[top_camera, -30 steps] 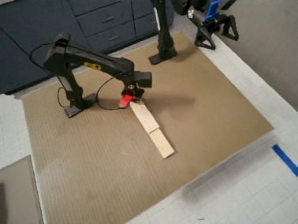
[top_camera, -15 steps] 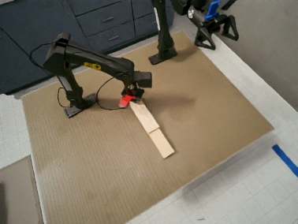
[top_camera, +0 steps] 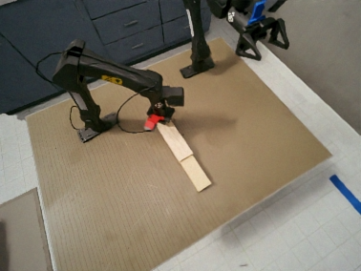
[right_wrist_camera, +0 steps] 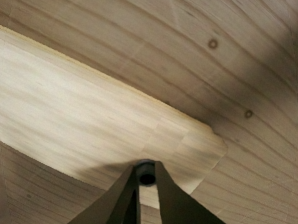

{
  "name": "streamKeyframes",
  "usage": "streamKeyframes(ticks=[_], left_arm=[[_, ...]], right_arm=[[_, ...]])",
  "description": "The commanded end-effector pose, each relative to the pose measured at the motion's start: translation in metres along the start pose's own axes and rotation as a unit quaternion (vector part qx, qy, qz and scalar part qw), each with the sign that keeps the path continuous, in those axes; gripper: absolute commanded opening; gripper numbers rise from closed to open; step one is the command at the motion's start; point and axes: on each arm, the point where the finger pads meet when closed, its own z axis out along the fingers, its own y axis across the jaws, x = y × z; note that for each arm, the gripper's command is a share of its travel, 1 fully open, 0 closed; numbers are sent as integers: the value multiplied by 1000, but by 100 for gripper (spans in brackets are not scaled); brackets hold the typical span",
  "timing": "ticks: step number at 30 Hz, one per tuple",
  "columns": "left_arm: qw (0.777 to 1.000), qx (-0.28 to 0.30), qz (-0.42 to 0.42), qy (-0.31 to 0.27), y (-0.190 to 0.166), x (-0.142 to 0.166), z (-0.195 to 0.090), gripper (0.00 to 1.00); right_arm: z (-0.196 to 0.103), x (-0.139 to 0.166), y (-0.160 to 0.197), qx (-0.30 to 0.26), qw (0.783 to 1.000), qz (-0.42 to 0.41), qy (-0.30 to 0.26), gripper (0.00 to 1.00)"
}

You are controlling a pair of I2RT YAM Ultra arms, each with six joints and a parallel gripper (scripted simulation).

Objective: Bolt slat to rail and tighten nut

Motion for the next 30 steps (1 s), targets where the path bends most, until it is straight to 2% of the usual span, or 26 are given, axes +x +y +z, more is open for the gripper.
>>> streamKeyframes(ticks=[1, 30], left_arm=[[1000, 2, 1, -8, 0, -5, -4, 100], [1000, 2, 1, -8, 0, -5, -4, 100]], right_arm=[[-3, 3, -5, 8, 1000, -1, 8, 12], [-7, 3, -5, 8, 1000, -1, 8, 12]])
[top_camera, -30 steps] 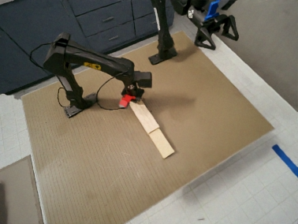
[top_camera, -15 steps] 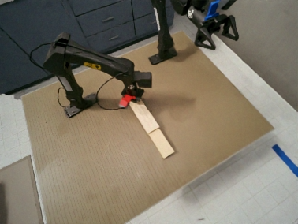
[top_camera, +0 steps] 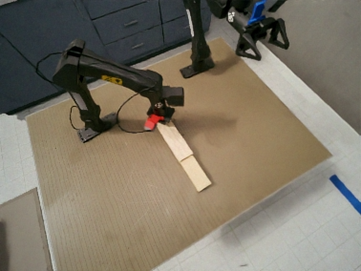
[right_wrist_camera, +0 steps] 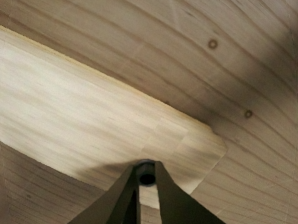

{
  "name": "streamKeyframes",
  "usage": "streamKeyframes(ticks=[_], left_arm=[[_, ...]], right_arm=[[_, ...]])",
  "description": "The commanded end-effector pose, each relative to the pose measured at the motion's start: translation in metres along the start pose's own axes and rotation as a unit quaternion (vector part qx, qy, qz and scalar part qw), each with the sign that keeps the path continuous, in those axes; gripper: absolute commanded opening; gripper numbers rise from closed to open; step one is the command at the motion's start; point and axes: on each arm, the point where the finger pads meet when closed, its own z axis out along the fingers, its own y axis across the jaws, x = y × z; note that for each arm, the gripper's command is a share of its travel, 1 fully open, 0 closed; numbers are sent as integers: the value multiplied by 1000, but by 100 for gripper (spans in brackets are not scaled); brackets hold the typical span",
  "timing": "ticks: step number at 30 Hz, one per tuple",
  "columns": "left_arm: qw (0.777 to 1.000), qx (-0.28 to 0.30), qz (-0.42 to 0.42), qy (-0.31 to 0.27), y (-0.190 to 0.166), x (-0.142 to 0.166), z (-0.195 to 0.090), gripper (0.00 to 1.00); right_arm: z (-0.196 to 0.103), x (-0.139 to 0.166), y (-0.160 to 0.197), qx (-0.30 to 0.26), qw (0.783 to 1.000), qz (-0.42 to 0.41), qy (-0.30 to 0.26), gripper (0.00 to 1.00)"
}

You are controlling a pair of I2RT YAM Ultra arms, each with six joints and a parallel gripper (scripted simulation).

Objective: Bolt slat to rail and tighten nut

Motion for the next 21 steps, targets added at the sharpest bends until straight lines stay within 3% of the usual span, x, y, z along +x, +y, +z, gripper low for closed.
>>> streamKeyframes(ticks=[1, 21], left_arm=[[1000, 2, 1, -8, 0, -5, -4, 100], [1000, 2, 1, -8, 0, -5, -4, 100]], right_arm=[[-7, 3, -5, 8, 1000, -1, 8, 12], [-9, 3, -5, 8, 1000, 0, 8, 12]])
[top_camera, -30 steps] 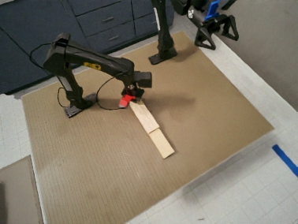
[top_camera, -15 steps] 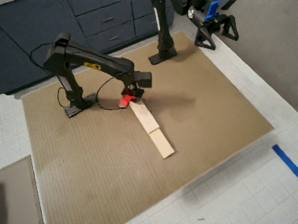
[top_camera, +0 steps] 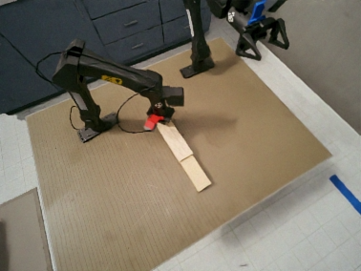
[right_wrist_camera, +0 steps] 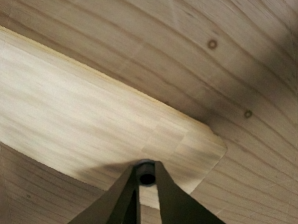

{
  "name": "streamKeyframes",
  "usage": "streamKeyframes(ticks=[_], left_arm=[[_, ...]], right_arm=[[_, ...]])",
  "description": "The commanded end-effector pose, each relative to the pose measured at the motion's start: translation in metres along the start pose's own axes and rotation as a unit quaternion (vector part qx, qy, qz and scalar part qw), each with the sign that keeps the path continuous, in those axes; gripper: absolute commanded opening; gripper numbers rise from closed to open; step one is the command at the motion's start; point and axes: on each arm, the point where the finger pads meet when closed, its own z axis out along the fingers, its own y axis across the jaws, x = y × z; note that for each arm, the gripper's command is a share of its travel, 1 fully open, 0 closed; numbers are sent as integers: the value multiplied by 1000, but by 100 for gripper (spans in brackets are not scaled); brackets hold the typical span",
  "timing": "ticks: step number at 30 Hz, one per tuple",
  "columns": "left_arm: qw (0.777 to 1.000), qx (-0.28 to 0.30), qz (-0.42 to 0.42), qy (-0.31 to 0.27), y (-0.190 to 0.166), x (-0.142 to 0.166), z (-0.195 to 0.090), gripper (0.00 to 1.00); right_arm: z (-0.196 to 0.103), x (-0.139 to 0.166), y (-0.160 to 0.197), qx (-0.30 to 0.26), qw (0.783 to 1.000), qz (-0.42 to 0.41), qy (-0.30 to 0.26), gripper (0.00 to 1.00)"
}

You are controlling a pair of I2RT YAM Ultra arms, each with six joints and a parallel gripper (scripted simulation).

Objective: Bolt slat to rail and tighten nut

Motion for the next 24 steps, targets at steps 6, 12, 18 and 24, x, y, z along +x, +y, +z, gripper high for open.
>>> streamKeyframes(ticks=[6, 12, 18, 24], left_arm=[[1000, 2, 1, -8, 0, -5, -4, 100], [1000, 2, 1, -8, 0, -5, -4, 100], [1000, 2, 1, -8, 0, -5, -4, 100], [1000, 2, 1, -8, 0, -5, -4, 100]], right_arm=[[-10, 3, -4, 8, 1000, 0, 8, 12], [-11, 3, -4, 8, 1000, 0, 8, 12], [-11, 3, -4, 8, 1000, 0, 8, 12], [-12, 3, -4, 8, 1000, 0, 8, 12]])
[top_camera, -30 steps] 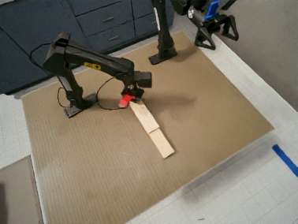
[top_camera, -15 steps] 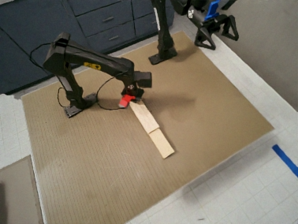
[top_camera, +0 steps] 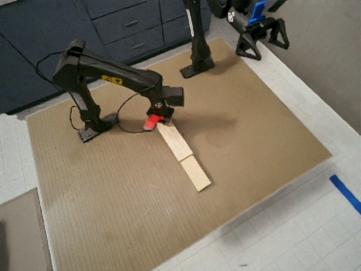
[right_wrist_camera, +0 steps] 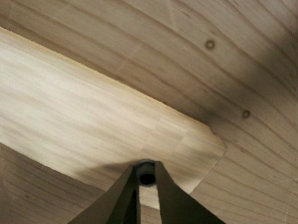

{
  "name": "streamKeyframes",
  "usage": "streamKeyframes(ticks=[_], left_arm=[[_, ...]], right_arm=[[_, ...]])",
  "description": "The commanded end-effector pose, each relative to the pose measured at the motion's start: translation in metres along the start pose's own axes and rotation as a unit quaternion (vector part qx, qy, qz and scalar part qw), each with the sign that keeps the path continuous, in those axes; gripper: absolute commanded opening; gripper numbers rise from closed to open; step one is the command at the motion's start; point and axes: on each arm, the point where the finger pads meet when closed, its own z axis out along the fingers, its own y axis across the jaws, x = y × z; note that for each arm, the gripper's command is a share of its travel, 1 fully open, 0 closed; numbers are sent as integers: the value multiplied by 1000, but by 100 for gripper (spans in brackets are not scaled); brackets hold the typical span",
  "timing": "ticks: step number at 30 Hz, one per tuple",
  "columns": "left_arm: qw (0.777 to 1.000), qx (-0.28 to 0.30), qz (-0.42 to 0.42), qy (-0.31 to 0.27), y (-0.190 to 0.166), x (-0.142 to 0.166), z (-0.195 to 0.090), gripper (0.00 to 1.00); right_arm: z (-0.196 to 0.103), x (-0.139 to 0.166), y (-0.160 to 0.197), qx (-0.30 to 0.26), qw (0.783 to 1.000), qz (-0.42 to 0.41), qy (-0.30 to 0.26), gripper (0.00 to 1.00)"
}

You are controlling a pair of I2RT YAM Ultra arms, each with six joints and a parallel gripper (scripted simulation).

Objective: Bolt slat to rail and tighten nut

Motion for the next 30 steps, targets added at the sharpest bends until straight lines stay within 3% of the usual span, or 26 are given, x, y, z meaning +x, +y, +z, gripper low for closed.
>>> streamKeyframes(ticks=[1, 15, 17, 30], left_arm=[[1000, 2, 1, -8, 0, -5, -4, 100], [1000, 2, 1, -8, 0, -5, -4, 100], [1000, 1, 1, -7, 0, -5, -2, 100], [1000, 0, 0, -6, 0, -5, -1, 100]], right_arm=[[-12, 4, -3, 5, 1000, 0, 9, 12], [-14, 4, -3, 4, 1000, 0, 9, 12], [-3, 0, 0, -1, 1000, 0, 2, 34], [-3, 0, 0, -1, 1000, 0, 2, 34]])
